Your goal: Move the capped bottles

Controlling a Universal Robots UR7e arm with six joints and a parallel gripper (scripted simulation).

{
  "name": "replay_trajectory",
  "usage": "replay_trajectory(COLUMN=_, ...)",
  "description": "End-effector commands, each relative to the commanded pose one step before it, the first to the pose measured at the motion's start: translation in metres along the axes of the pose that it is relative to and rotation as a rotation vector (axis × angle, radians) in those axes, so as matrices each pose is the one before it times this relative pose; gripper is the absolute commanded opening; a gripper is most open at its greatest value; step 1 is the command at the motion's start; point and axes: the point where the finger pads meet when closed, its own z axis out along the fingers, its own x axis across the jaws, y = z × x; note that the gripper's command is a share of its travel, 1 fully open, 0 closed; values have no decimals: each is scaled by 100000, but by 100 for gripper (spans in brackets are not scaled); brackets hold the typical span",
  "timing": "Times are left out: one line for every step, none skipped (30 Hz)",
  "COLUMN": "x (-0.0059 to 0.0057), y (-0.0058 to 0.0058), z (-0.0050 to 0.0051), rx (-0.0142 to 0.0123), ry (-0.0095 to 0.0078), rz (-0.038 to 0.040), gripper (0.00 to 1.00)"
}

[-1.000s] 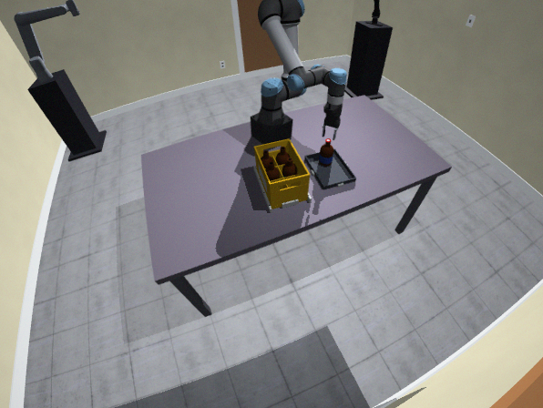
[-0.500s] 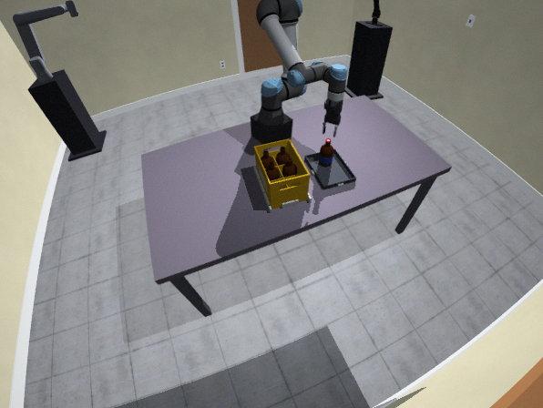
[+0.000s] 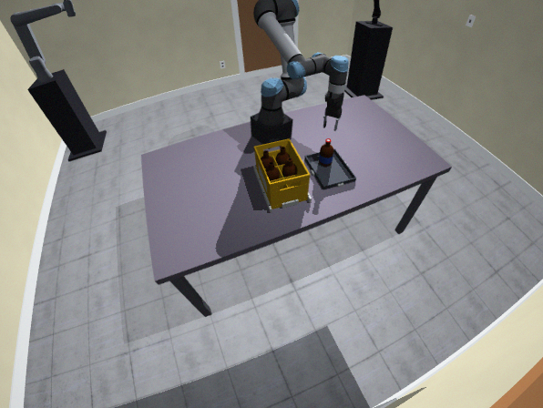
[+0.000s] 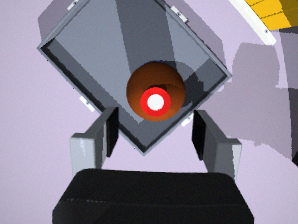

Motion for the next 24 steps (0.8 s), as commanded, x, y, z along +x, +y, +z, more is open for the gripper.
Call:
replay_trajectory(x=-25, y=-17, z=-831, rx=33, ry=-88, rz=-4, gripper=100)
replay_trajectory(x=2, y=0, z=-241, rx=-5, ry=6, rz=0, gripper=100)
replay_trajectory(x=2, y=0, z=-241, rx=-5, ry=6, rz=0, gripper=100)
replay_trajectory(x=2, y=0, z=-241, rx=-5, ry=6, rz=0, gripper=100)
replay_trajectory(x=2, y=0, z=-241, rx=-5, ry=6, rz=0, gripper=100)
replay_trajectory(x=2, y=0, z=-241, rx=-5, ry=6, rz=0, gripper=100)
replay_trajectory(x=2, y=0, z=-241, rx=-5, ry=6, rz=0, gripper=100)
replay_trajectory(x=2, y=0, z=-241, rx=-5, ry=6, rz=0, gripper=100)
replay_trajectory(x=2, y=0, z=-241, rx=-5, ry=6, rz=0, gripper=100)
replay_trajectory(x=2, y=0, z=-241, rx=-5, ry=6, rz=0, gripper=100)
replay_trajectory(x=2, y=0, z=-241, rx=-5, ry=6, rz=0, gripper=100)
replay_trajectory(x=0, y=0, z=0, rx=0, ry=0, rz=0, gripper=100)
replay_trajectory(x=0, y=0, z=0, rx=0, ry=0, rz=0, gripper=100)
replay_trajectory(x=-16, y=-2, z=434, rx=48, ry=-58, rz=1, gripper=100)
replay_trajectory(x=0, y=0, z=0, rx=0, ry=0, rz=0, gripper=100)
replay_trajectory(x=0, y=0, z=0, rx=0, ry=0, rz=0, gripper=100)
replay_trajectory(x=0, y=0, z=0, rx=0, ry=0, rz=0, gripper=100)
replay_trajectory(x=0, y=0, z=0, rx=0, ry=0, rz=0, gripper=100)
replay_trajectory(x=0, y=0, z=0, rx=0, ry=0, rz=0, gripper=100)
replay_trajectory(x=0, y=0, z=0, rx=0, ry=0, rz=0, gripper=100)
replay_trajectory(x=0, y=0, z=0, rx=0, ry=0, rz=0, gripper=100)
replay_trajectory(x=0, y=0, z=0, rx=0, ry=0, rz=0, gripper=100)
replay_trajectory(x=0, y=0, z=0, rx=0, ry=0, rz=0, gripper=100)
replay_trajectory(x=0, y=0, z=0, rx=0, ry=0, rz=0, gripper=100)
